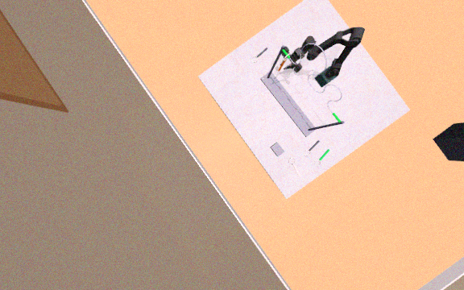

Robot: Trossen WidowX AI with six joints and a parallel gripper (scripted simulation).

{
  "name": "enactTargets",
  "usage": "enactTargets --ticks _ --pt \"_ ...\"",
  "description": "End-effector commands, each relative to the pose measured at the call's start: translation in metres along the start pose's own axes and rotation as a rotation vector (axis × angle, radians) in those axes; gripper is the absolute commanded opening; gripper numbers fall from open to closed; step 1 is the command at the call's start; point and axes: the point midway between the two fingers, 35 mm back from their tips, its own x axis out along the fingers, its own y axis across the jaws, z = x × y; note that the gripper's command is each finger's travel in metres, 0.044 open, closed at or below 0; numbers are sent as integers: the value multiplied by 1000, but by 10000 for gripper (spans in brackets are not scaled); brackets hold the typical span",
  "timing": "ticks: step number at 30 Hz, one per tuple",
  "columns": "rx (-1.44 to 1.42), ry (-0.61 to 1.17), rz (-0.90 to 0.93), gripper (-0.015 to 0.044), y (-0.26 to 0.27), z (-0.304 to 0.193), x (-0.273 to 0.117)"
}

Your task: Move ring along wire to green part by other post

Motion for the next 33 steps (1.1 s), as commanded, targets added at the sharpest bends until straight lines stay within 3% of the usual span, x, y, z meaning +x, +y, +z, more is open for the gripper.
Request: enactTargets --ticks 1,33 --pt "6 0 -3 160 -2 0 7" --pt "6 -5 -3 160 1 1 52"
